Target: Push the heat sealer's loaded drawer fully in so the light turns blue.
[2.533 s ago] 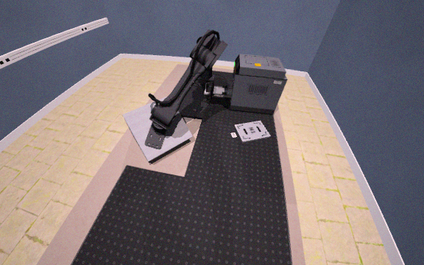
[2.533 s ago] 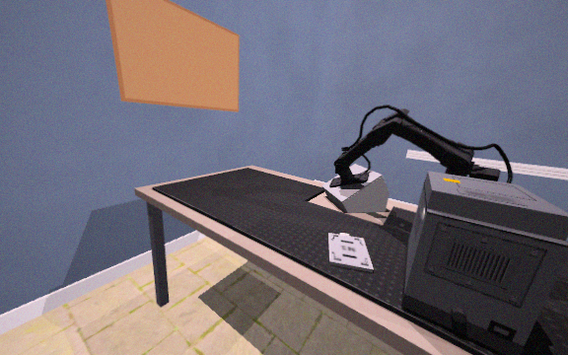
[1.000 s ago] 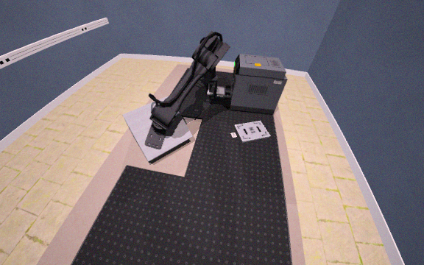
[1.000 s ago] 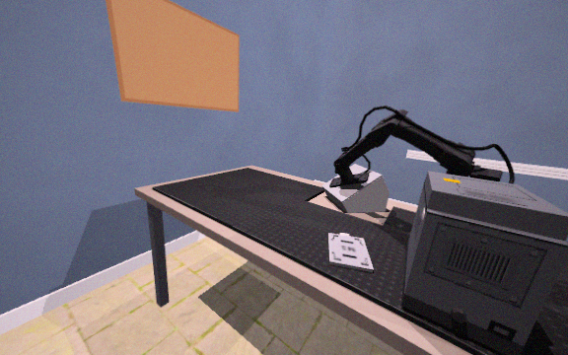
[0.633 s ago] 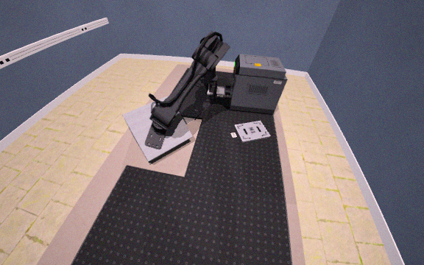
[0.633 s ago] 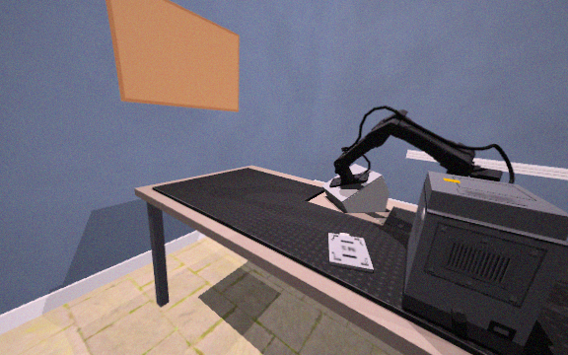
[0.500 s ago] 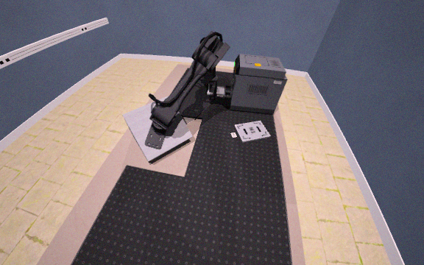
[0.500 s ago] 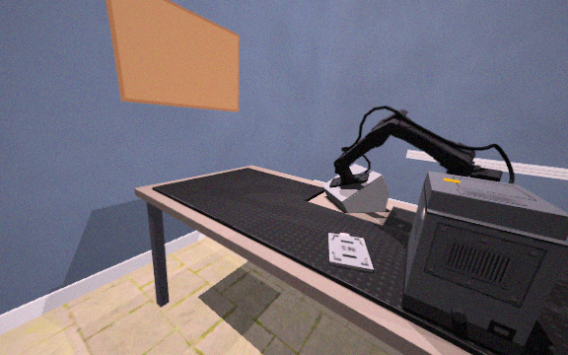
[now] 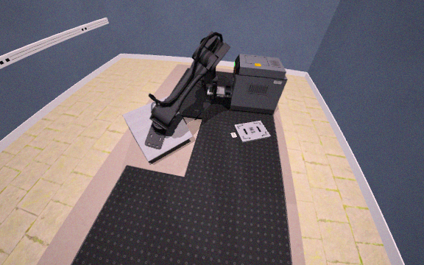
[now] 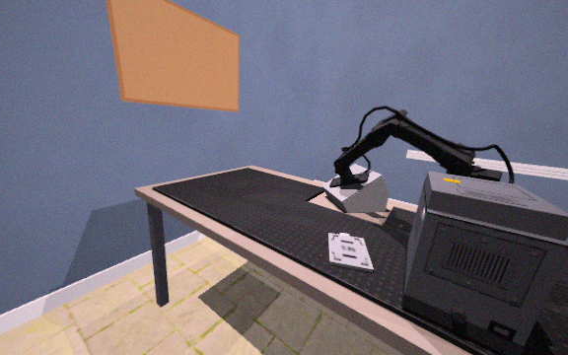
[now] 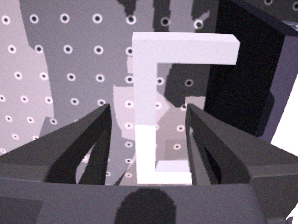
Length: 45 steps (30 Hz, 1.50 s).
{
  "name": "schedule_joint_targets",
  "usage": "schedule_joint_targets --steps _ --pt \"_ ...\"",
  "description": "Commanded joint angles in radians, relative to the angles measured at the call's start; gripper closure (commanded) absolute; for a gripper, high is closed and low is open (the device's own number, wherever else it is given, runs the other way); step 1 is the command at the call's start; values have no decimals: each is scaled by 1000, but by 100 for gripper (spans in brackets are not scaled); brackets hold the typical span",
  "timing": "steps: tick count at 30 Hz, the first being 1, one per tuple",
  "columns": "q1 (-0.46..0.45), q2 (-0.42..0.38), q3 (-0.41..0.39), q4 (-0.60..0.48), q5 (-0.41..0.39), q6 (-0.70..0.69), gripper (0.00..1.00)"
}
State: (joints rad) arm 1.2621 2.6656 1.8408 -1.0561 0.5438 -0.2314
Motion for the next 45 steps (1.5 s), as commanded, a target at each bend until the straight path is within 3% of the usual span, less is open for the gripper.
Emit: schedule_joint_targets --steps 1,38,45 --pt "18 -17 31 -4 4 -8 55" --pt "18 -17 31 -4 4 -8 55" --pt "31 -41 49 -48 -12 18 55"
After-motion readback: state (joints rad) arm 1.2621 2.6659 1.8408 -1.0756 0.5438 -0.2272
